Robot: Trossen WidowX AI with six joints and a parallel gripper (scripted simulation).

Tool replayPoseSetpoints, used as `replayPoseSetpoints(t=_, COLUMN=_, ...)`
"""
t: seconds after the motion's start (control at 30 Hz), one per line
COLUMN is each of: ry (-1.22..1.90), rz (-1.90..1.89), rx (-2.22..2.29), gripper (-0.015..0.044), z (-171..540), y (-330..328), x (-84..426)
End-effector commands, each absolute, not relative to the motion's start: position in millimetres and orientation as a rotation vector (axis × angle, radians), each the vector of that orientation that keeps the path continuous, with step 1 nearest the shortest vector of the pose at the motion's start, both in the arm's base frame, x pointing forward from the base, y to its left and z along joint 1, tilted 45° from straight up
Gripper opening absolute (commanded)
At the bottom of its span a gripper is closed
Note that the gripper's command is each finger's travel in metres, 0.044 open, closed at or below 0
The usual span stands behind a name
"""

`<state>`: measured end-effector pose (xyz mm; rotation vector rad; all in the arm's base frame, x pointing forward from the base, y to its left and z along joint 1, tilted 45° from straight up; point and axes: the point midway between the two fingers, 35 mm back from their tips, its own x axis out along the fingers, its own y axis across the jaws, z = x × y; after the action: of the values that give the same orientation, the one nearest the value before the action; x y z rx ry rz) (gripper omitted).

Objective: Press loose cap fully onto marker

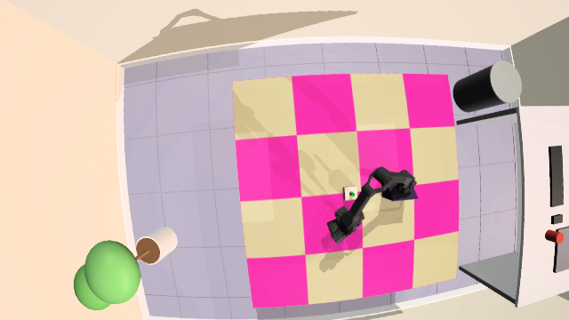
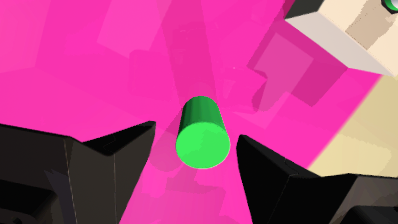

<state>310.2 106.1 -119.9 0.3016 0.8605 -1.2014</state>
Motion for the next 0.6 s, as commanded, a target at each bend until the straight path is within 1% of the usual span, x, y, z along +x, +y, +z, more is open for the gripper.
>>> replayPoseSetpoints(t=0.0, ry=0.86, rz=-1.199, rx=0.288, gripper=0.025, z=-124.5, y=100.4, x=308.8)
replayPoseSetpoints(t=0.4, ry=0.859, rz=-1.2, rx=0.287, gripper=0.025, z=-135.9, y=88.4, x=309.7)
replayPoseSetpoints(t=0.53, ry=0.859, rz=-1.2, rx=0.287, gripper=0.0145, z=-136.1, y=88.7, x=309.8)
replayPoseSetpoints(t=0.57, ry=0.859, rz=-1.2, rx=0.287, gripper=0.0139, z=-136.1, y=88.7, x=309.8)
